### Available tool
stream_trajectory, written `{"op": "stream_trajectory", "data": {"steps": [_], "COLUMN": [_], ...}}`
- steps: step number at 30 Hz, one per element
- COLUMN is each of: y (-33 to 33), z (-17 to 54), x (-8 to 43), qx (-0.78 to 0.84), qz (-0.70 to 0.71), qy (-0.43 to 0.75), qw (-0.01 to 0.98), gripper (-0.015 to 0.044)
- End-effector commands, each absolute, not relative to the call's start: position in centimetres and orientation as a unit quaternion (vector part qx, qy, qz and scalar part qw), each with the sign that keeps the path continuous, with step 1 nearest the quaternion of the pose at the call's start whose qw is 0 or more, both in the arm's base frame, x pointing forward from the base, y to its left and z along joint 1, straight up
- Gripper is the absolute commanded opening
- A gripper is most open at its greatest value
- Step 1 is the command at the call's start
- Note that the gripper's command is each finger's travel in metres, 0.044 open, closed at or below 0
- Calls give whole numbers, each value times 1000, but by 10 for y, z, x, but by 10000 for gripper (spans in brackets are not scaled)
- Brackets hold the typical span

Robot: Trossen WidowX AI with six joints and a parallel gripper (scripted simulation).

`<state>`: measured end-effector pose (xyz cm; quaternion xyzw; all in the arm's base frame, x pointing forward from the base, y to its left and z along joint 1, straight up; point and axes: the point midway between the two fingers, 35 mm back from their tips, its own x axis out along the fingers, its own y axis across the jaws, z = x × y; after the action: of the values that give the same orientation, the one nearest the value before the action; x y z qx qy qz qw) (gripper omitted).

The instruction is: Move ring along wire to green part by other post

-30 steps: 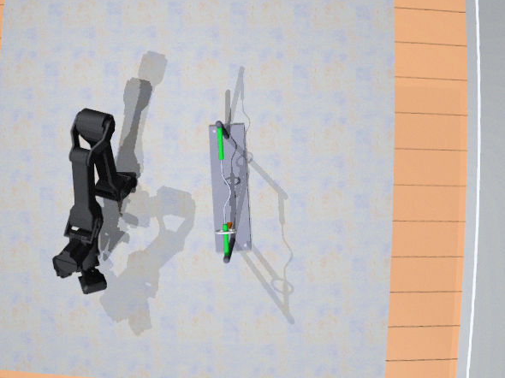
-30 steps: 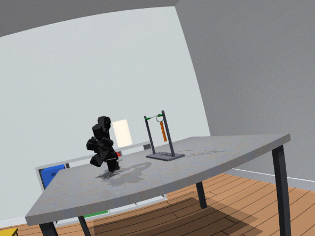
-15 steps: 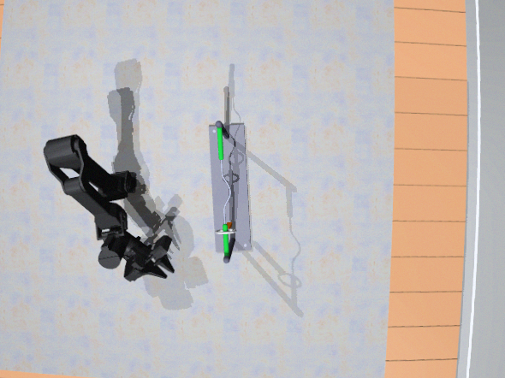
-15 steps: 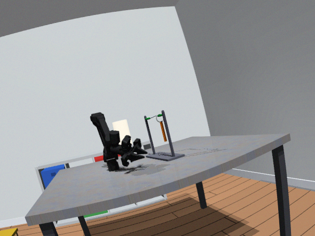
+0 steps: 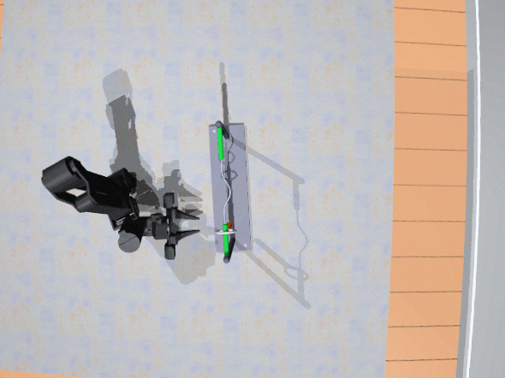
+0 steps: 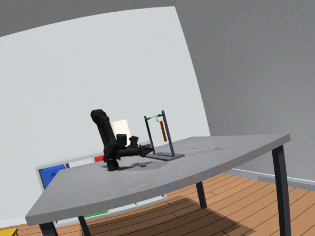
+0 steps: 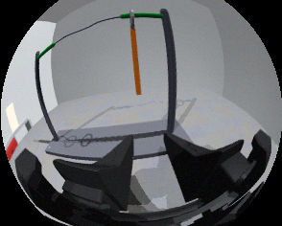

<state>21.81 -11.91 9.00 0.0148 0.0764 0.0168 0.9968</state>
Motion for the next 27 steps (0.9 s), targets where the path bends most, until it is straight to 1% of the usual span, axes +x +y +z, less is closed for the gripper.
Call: {"op": "stream_trajectory", "data": {"steps": [1, 4, 13, 27], "y": [-114, -115, -113, -113], "z": [90, 94, 132, 136], "x": [218, 225, 266, 280], "qx": [8, 5, -8, -8], "qz": [29, 30, 38, 39], "qy": [74, 71, 41, 38], "qw": [997, 997, 998, 998], "gripper": [160, 160, 160, 160]}}
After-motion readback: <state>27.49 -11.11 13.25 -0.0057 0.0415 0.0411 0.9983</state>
